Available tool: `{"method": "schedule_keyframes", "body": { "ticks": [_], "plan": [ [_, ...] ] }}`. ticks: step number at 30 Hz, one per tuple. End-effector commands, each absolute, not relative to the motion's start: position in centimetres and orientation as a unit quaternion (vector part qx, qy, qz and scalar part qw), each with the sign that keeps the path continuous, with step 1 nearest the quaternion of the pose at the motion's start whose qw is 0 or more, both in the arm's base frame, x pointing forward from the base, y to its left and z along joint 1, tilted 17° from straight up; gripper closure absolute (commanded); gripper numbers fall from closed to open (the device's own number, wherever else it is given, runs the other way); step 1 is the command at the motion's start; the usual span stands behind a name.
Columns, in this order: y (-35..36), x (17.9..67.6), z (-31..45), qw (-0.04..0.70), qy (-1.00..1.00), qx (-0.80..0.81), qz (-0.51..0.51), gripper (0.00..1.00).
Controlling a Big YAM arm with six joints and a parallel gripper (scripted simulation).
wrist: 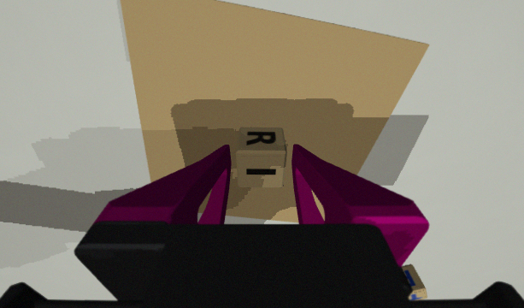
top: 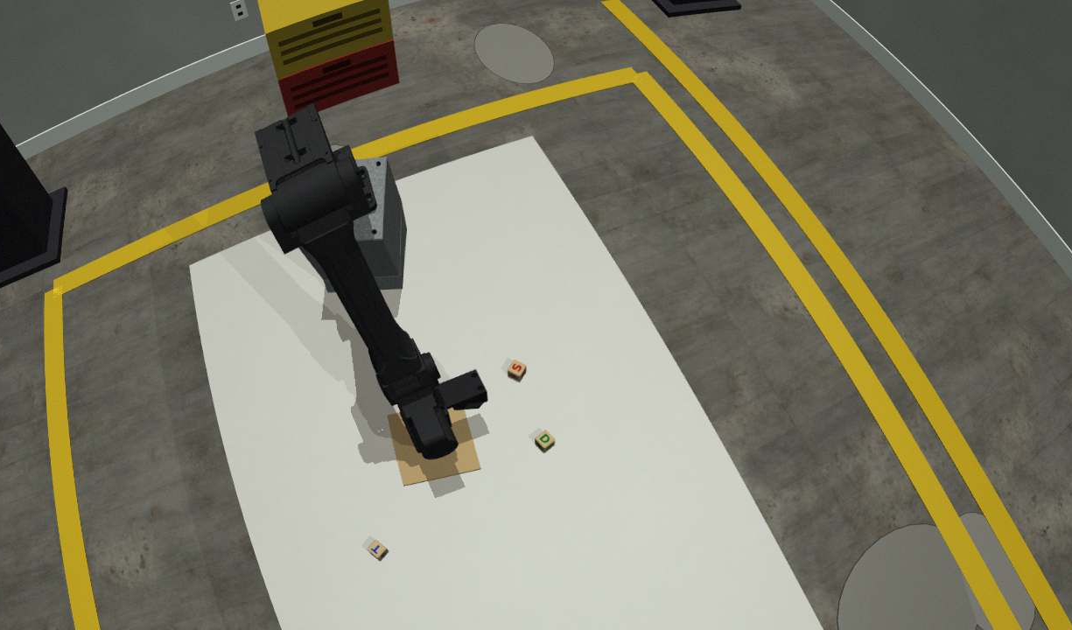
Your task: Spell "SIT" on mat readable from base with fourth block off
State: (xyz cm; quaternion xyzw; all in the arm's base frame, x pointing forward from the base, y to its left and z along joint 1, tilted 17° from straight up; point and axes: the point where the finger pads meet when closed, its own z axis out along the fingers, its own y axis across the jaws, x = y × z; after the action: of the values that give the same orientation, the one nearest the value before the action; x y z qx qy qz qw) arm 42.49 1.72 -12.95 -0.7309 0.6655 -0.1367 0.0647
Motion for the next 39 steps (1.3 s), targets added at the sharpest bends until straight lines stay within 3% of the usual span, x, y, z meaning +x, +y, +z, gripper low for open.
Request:
{"method": "schedule_keyframes", "body": {
  "ticks": [1, 8, 9, 39],
  "plan": [
    [1.5, 42.9, -13.6, 0.066, 0.664, -0.732, -0.137, 0.59],
    [1.5, 42.9, -13.6, 0.066, 0.664, -0.732, -0.137, 0.59],
    [1.5, 42.9, -13.6, 0.066, 0.664, -0.732, -0.137, 0.08],
    [1.8, 42.3, -11.9, 0.067, 0.664, -0.733, -0.136, 0.08]
  ]
}}
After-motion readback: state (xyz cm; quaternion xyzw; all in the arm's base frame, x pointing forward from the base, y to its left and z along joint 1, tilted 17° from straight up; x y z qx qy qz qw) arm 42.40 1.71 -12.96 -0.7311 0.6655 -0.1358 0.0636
